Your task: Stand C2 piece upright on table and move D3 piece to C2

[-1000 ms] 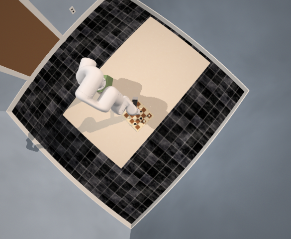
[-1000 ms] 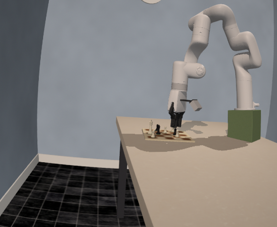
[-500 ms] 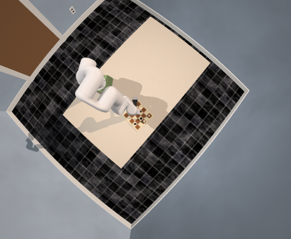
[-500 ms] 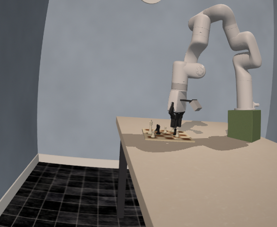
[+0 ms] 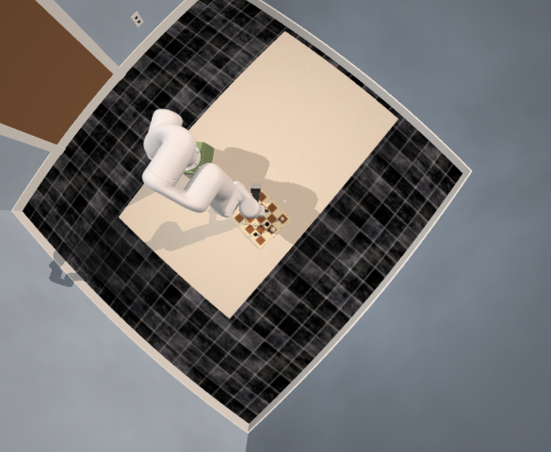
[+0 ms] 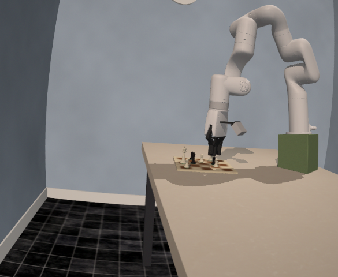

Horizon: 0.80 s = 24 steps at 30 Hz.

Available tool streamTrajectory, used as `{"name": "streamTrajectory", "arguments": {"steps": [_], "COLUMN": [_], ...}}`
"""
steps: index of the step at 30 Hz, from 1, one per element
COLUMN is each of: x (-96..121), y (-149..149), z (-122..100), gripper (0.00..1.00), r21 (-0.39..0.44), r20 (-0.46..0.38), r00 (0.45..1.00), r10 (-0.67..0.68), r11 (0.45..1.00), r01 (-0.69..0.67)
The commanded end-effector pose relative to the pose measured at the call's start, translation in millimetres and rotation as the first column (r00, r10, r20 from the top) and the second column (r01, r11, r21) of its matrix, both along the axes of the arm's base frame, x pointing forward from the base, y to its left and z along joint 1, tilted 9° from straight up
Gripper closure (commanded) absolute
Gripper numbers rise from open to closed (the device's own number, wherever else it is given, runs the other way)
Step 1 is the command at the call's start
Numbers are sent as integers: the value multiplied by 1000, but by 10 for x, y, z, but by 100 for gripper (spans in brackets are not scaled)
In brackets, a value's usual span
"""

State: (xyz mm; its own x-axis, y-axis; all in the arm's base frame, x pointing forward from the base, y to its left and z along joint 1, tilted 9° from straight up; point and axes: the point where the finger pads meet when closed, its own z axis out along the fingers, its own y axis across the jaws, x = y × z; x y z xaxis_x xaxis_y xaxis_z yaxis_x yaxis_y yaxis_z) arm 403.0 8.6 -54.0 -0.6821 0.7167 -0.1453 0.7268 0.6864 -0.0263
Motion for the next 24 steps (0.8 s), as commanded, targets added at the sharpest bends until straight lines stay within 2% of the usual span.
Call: {"name": "streamTrajectory", "arguments": {"steps": [1,13,24], "x": [13,15,30], "y": [4,2,-21], "z": [9,-9,-193], "gripper": [66,66,66], "r21": [1,1,1], "r20": [3,3,3], "r00": [1000,1000,1000], "r10": [0,0,0], "r11": [1000,1000,1000], "r01": [0,0,0]}}
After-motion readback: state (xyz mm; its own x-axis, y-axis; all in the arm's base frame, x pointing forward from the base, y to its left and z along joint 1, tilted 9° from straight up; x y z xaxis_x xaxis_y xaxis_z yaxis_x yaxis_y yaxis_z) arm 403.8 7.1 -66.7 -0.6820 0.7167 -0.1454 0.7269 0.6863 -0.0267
